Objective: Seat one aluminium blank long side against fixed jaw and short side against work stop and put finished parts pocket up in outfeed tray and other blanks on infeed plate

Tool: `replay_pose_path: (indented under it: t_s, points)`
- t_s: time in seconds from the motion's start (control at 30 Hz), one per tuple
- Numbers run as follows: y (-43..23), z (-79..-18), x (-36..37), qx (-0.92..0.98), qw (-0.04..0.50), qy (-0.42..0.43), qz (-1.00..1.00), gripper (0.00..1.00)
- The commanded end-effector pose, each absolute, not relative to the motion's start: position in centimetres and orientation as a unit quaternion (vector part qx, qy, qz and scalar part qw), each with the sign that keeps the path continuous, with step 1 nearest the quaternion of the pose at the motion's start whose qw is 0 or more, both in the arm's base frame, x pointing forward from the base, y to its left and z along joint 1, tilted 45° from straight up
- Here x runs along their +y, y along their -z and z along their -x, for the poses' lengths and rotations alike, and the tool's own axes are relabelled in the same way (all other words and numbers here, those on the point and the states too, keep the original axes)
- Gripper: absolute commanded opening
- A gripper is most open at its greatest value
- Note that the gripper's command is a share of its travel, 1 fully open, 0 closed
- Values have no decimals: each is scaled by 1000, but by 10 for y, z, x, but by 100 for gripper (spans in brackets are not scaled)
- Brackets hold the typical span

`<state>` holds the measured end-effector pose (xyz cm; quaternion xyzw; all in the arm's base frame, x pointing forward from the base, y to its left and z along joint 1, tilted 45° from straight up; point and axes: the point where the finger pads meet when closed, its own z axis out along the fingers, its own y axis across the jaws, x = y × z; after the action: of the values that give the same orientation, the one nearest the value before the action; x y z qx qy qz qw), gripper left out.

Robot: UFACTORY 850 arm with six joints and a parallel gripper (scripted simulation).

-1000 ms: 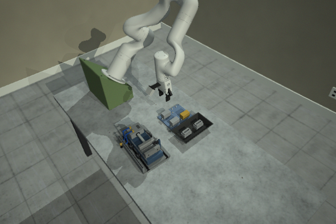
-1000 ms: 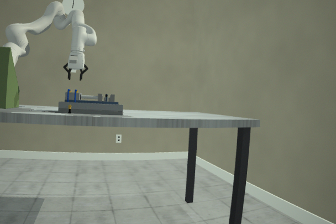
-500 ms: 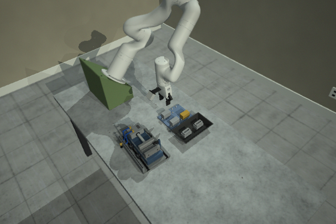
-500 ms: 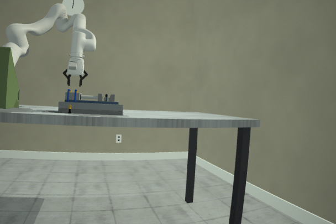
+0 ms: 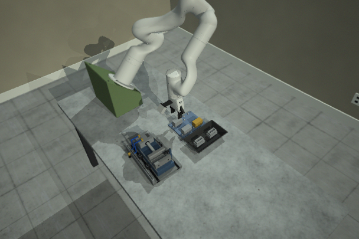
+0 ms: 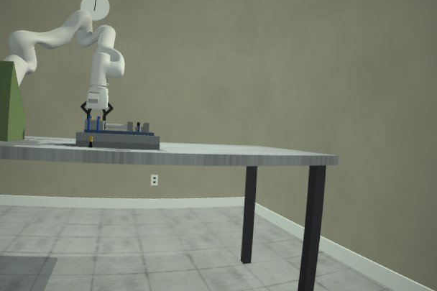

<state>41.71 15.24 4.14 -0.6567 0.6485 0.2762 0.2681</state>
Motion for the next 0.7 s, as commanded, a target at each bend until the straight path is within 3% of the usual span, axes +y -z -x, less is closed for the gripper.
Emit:
replay_pose_path:
  t_s: [0.0,0.67]
  points:
    - [-35,-419,159,648,270,-275,657,69]
    - [-16,-418,178,648,270,-275,657,69]
